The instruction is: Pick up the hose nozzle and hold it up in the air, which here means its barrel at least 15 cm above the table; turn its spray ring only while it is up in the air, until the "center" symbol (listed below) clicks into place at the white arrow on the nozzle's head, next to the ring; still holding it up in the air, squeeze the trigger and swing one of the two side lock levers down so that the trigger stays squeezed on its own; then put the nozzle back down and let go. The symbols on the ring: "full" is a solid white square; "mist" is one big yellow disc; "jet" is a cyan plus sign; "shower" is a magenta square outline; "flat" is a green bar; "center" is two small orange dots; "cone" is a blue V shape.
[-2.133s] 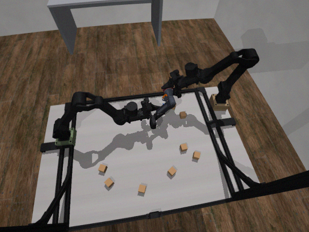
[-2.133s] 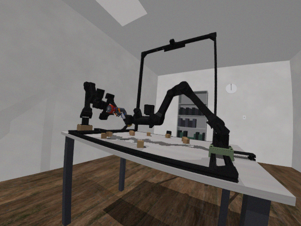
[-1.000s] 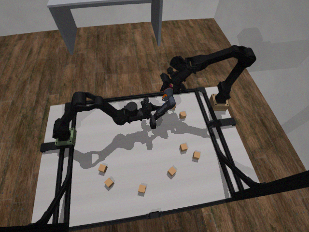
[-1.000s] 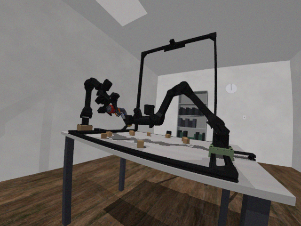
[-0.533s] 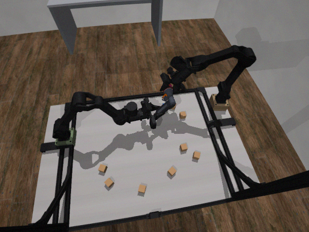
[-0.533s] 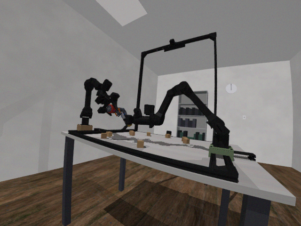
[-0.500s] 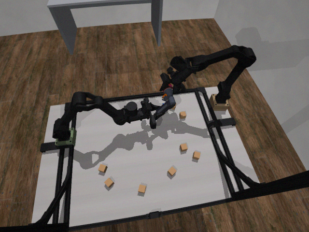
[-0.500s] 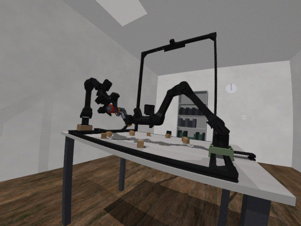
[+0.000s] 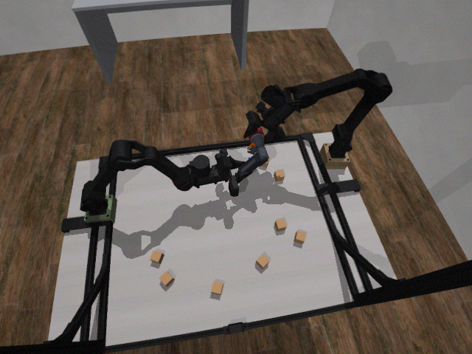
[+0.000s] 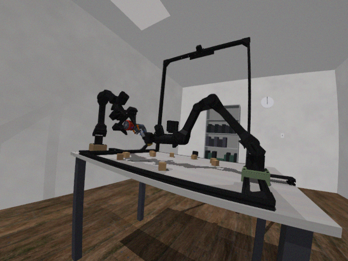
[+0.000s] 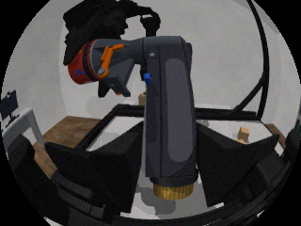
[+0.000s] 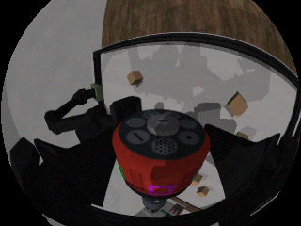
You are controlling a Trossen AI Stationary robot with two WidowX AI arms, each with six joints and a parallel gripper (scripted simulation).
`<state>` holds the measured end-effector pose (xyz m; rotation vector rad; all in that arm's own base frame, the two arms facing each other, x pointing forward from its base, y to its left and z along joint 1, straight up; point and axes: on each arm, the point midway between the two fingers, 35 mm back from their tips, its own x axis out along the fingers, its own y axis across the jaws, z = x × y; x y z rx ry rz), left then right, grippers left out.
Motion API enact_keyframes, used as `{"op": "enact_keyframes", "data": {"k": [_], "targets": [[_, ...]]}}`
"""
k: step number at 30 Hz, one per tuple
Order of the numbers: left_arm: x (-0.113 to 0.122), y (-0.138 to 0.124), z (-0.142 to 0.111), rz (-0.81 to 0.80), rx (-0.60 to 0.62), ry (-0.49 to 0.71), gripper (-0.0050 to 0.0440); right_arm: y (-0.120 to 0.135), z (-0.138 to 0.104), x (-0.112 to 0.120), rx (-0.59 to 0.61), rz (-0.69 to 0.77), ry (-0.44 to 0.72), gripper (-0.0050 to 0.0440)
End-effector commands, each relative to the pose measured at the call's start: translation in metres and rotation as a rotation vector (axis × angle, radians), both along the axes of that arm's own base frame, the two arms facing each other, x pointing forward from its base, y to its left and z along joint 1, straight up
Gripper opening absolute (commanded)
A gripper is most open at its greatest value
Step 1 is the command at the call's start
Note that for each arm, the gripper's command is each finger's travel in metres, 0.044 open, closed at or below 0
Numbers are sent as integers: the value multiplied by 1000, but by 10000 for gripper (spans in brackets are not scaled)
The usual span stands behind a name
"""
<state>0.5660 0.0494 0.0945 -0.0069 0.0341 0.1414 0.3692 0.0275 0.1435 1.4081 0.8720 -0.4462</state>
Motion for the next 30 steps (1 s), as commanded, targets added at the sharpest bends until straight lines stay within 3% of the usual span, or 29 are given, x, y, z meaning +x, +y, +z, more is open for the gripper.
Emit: {"op": "enact_keyframes", "data": {"k": [1,30], "targets": [[2,0,13,-2,9,-34,0,-2,13,-5,1,4,-17,400],[2,0,13,-2,9,-34,0,-18,73,-51,1,4,-17,400]]}}
